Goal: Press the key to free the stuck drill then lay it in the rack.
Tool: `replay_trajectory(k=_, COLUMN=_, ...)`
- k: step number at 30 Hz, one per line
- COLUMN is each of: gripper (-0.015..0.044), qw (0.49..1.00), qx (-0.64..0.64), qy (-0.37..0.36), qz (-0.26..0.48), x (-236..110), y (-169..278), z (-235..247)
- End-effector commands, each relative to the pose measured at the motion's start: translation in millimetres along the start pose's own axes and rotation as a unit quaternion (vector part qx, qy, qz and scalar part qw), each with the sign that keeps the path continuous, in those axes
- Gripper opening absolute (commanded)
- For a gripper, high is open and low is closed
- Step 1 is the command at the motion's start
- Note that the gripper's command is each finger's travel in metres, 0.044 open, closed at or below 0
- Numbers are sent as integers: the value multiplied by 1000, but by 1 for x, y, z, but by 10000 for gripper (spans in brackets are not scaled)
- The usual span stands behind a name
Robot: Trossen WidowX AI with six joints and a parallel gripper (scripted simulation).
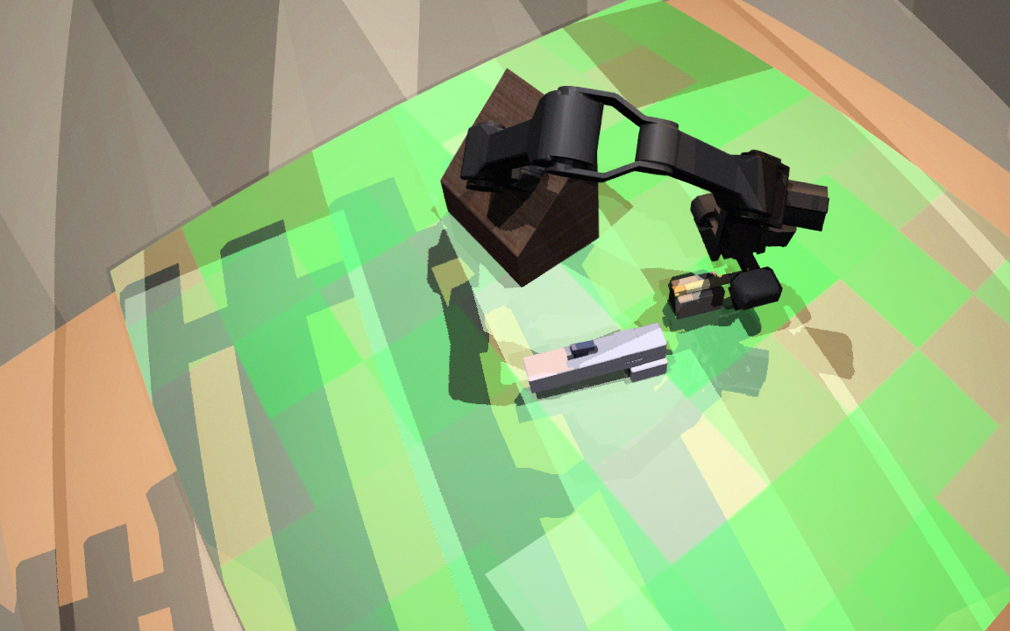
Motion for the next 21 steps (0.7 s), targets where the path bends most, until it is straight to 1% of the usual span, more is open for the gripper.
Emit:
replay_trajectory(k=1, gripper=440, qw=1000, qx=5, qy=1, qz=-5, x=-18, y=-1, z=-1)
replay_trajectory(k=11, gripper=440, qw=1000, qx=5, qy=1, qz=-6, x=-62, y=-3, z=-3)
replay_trajectory(k=13, gripper=440, qw=1000, qx=5, qy=0, qz=-6, x=-65, y=-3, z=-3)
replay_trajectory(k=14, gripper=440, qw=1000, qx=4, qy=0, qz=-5, x=-56, y=-4, z=-2)
replay_trajectory(k=17, gripper=440, qw=998, qx=48, qy=-19, qz=-37, x=-62, y=-17, z=-9)
replay_trajectory(k=21, gripper=440, qw=973, qx=171, qy=-80, qz=-133, x=-83, y=-55, z=-35)
Point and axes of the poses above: the point midway between the two fingers, 35 mm back from their tips, its own x axis out along the fingers, its own z axis across the jaws, y = z × x, the point moved 2 cm from there along -x, back along the fingers, and after that the axes turned 4 degrees about x, right-handed, at the moved point
